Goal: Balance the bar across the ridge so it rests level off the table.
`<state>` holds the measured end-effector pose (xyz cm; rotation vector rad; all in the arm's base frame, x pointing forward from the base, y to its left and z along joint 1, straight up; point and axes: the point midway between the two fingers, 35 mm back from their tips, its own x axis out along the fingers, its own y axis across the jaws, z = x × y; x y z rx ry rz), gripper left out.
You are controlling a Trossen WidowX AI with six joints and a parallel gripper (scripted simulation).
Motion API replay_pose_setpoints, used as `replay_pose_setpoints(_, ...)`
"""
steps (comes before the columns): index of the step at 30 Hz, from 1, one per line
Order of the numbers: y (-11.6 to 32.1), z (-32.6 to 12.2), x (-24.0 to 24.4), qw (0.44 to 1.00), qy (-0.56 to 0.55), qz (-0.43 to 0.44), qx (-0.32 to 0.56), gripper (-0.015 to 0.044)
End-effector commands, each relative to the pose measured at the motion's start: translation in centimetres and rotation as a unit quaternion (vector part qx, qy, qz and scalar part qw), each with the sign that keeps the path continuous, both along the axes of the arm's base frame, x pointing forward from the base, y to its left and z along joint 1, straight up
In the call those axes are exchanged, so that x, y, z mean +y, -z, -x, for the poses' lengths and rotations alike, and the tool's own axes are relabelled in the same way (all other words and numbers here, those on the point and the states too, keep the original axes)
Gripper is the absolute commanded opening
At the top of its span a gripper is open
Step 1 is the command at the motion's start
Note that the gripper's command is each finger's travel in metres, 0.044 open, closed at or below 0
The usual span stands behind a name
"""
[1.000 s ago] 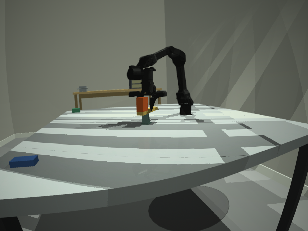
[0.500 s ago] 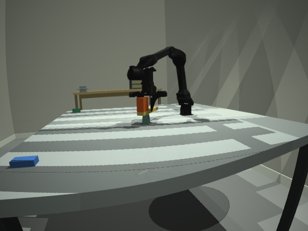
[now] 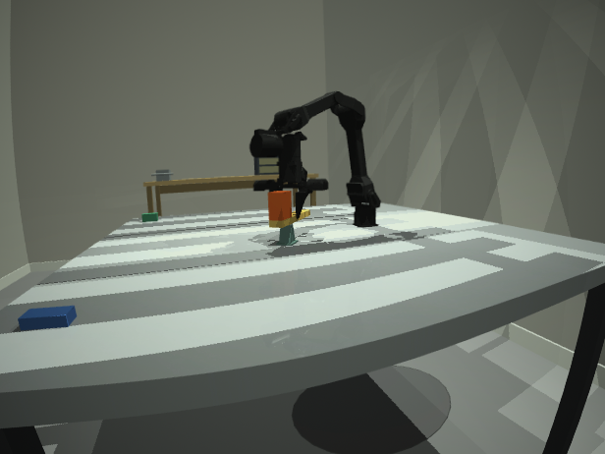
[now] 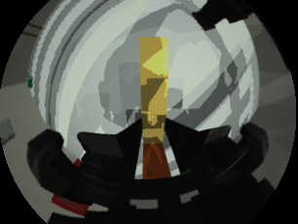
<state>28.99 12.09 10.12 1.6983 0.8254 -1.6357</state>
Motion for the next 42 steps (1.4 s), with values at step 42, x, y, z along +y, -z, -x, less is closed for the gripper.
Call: replay_pose_setpoints(42, 0.0, 0.0, 0.0, 1.0, 0.0, 0.0, 0.0, 0.017)
